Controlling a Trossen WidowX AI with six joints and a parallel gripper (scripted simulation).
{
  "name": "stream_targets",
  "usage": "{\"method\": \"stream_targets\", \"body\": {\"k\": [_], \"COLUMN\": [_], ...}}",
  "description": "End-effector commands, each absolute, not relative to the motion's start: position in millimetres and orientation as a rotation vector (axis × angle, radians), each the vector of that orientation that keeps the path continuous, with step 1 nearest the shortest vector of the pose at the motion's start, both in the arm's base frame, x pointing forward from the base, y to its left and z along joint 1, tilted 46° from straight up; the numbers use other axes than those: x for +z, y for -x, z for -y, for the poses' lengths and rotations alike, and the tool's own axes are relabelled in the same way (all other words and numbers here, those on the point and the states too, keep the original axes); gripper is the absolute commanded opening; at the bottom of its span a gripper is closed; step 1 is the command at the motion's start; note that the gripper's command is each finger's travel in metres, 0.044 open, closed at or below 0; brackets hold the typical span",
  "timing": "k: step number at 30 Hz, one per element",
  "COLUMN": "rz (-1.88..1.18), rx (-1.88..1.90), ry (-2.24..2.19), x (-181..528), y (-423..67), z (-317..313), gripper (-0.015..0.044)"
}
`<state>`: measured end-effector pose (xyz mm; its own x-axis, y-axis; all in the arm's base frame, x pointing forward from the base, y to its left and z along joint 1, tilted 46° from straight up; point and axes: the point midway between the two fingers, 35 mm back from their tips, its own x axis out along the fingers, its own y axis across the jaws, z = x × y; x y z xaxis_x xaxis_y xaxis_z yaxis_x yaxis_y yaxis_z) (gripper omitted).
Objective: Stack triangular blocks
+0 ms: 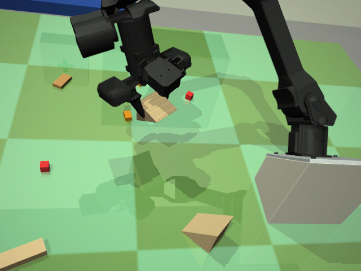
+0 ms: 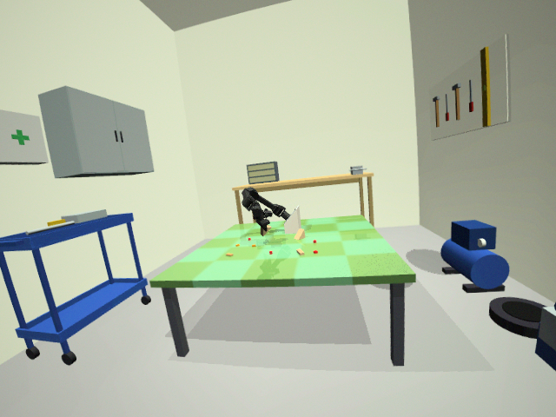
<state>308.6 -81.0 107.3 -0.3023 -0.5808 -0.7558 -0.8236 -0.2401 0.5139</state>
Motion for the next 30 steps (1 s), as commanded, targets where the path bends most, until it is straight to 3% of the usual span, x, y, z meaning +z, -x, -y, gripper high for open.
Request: {"method": "stream_targets", "body": {"k": [1,14,30], "rz": [-1.657,-1.482,-1.455], "rx": [1.676,1.839,1.841], "ry": [1.722,1.762,1.764], "x": [111.2,113.3,76.2], "y": [-312.6,-315.4,-310.7], "z": [80.8,78.3,11.1], "gripper": [0.0000,0.0000,0.0000]}}
